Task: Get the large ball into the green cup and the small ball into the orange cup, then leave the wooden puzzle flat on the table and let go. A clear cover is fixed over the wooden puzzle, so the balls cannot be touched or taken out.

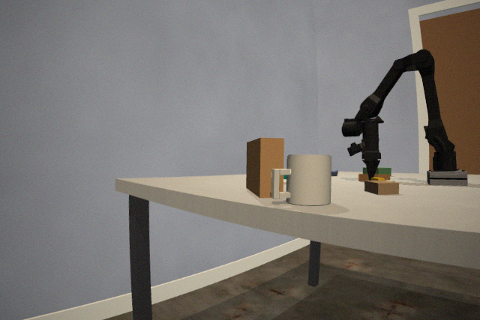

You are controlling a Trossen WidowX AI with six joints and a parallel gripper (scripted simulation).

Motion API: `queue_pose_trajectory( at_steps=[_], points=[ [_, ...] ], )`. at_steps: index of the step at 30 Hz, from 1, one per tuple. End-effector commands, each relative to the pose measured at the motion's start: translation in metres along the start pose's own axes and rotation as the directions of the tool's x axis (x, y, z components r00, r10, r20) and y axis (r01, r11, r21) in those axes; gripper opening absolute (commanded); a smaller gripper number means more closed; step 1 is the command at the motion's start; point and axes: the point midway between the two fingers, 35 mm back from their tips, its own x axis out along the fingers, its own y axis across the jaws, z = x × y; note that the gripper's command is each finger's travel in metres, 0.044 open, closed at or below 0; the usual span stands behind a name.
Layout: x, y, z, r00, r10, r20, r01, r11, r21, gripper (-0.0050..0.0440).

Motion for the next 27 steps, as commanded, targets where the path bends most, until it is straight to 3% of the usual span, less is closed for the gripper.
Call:
queue_pose_trajectory(
  at_steps=[1,10,12,16,27],
  points=[
    [-0.0003,-0.0001,0.0003,1.000,0.000,0.001,0.000,1.000,0.000,0.0120],
    [-0.0003,-0.0001,0.0003,1.000,0.000,0.001,0.000,1.000,0.000,0.0336],
    [-0.0003,-0.0001,0.0003,1.000,0.000,0.001,0.000,1.000,0.000,0.0336],
    [-0.0003,-0.0001,0.0003,1.000,0.000,0.001,0.000,1.000,0.000,0.0432],
    [-0.0003,-0.0001,0.0003,1.000,0.000,0.001,0.000,1.000,0.000,0.0440]
  ],
)
